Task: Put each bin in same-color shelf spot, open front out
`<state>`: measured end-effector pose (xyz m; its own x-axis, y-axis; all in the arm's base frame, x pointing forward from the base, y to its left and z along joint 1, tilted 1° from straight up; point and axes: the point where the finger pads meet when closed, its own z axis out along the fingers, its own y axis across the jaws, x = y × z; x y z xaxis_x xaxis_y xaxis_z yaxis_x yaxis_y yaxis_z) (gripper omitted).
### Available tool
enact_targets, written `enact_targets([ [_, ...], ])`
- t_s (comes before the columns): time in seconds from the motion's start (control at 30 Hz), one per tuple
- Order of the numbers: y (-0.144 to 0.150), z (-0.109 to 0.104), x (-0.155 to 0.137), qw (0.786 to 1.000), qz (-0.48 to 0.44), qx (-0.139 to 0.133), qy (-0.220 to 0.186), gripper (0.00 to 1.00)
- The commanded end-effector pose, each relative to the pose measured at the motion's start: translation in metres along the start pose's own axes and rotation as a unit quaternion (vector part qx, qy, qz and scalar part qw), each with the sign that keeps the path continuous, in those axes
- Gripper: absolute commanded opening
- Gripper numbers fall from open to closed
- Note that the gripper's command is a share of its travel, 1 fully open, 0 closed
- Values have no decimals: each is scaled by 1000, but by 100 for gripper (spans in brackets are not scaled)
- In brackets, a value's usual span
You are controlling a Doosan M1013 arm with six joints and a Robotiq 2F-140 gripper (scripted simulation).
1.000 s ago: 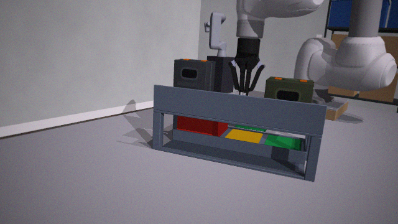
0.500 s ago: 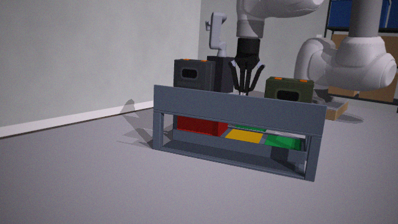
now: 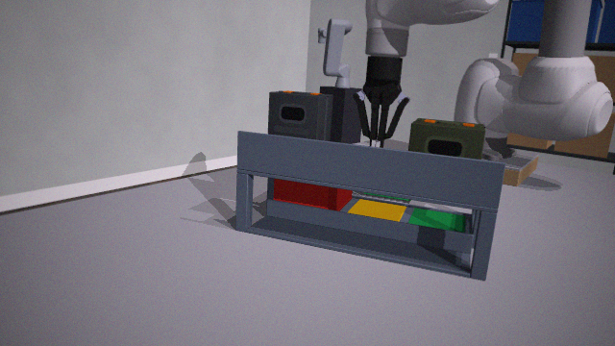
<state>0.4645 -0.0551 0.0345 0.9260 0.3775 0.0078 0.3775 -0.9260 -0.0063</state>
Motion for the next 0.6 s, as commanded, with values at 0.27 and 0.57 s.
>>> enact_targets([
  [0.27, 0, -13, 0, 1000, 0, 0, 0, 10],
  [0.57, 0, -19, 0, 1000, 0, 0, 0, 10],
])
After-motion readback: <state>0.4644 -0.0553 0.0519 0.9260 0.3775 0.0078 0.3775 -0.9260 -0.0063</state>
